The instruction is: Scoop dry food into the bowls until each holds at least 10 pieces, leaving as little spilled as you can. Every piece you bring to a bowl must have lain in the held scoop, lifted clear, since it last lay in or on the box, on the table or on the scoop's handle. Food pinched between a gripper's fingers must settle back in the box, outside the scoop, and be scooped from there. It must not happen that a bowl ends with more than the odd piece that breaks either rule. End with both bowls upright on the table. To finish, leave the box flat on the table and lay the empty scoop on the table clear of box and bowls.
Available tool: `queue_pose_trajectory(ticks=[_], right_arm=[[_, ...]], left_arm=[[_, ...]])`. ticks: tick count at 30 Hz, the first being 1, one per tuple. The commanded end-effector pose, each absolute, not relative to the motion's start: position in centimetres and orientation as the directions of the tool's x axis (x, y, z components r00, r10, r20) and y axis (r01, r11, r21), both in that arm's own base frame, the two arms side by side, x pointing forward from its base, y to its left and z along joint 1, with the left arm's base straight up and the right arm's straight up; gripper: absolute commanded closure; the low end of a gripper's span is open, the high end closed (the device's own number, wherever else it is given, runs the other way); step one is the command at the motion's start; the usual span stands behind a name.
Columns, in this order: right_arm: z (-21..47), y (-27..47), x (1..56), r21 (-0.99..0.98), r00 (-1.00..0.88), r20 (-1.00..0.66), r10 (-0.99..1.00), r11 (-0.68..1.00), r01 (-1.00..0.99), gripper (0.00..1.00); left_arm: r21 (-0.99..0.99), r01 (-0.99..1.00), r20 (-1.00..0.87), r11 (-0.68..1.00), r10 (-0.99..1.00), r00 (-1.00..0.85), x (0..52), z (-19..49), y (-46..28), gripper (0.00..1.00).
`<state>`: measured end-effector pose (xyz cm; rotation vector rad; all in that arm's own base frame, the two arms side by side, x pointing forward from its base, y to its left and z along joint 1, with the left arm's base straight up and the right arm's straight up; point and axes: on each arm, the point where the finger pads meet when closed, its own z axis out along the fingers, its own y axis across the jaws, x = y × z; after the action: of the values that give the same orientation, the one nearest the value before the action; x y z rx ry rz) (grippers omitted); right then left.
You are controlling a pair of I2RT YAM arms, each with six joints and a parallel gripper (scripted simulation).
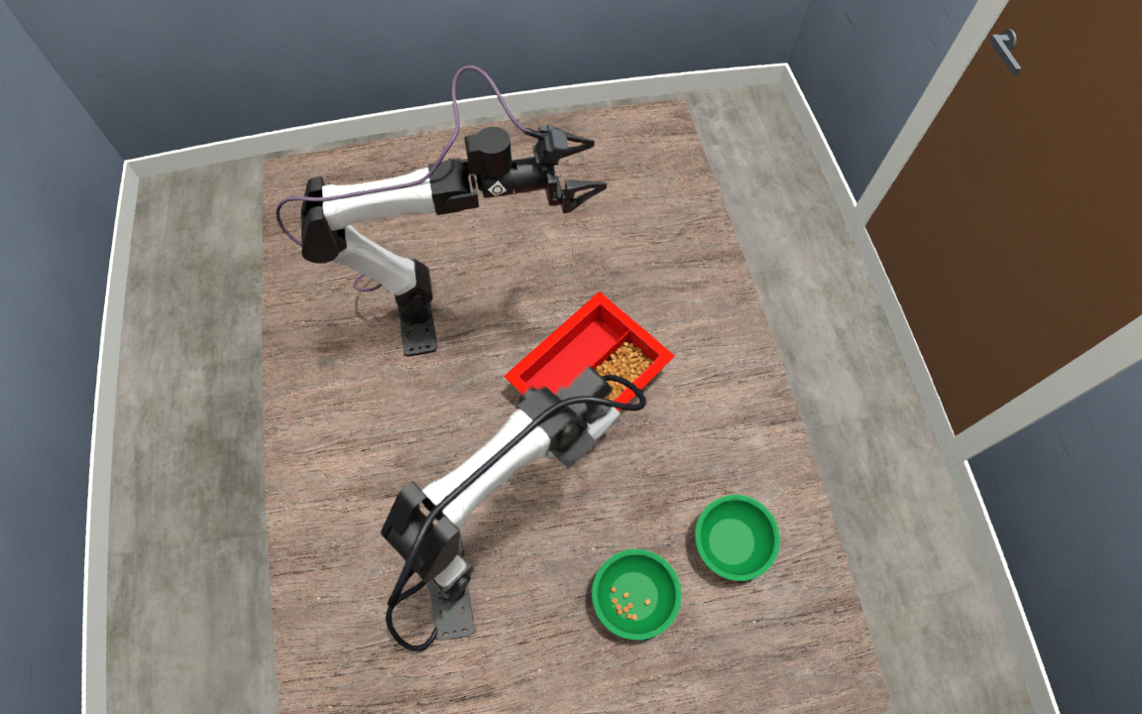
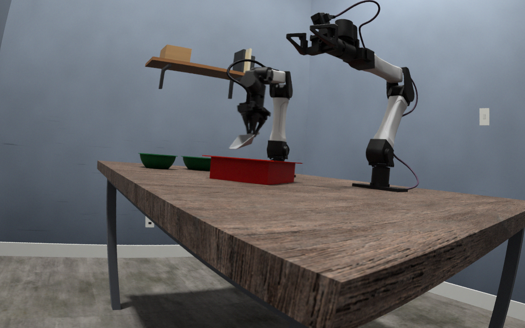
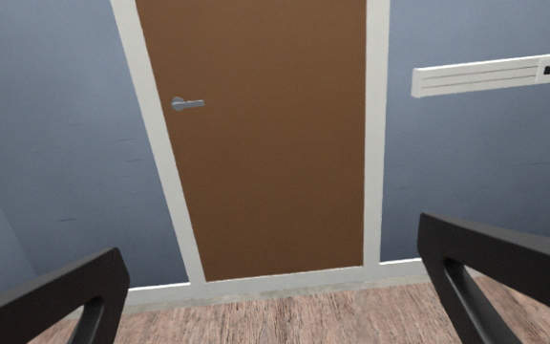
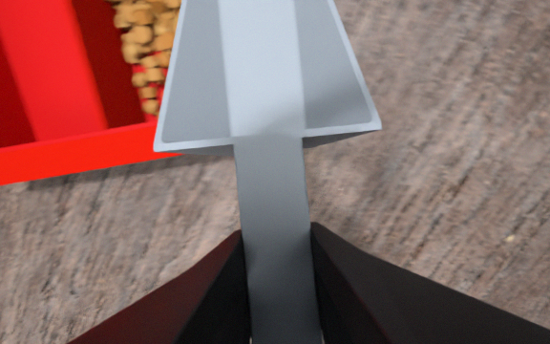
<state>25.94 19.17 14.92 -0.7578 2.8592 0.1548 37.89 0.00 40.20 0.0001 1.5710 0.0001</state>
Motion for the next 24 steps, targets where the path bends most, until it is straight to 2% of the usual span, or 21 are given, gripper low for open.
queue_pose_trajectory(ticks=[1,12,23,24], right_arm=[[16.4,20.7,26.0,0.017,-0.856,-0.221,-0.467,0.876,-0.482,1.00],[17.3,24.2,24.0,-0.017,-0.817,-0.235,-0.526,0.843,-0.538,1.00],[17.6,24.7,24.6,0.006,-0.800,-0.266,-0.538,0.829,-0.560,1.00],[16.5,24.5,24.2,0.016,-0.809,-0.202,-0.552,0.824,-0.567,1.00]], left_arm=[[-0.001,0.000,-1.000,1.000,-0.001,0.025,37.6,41.3,0.0,0.00],[-0.001,0.000,-1.000,1.000,-0.001,0.025,37.6,41.3,0.0,0.00],[-0.001,0.000,-1.000,1.000,-0.001,0.025,37.6,41.3,0.0,0.00],[-0.001,0.000,-1.000,1.000,-0.001,0.025,37.6,41.3,0.0,0.00]])
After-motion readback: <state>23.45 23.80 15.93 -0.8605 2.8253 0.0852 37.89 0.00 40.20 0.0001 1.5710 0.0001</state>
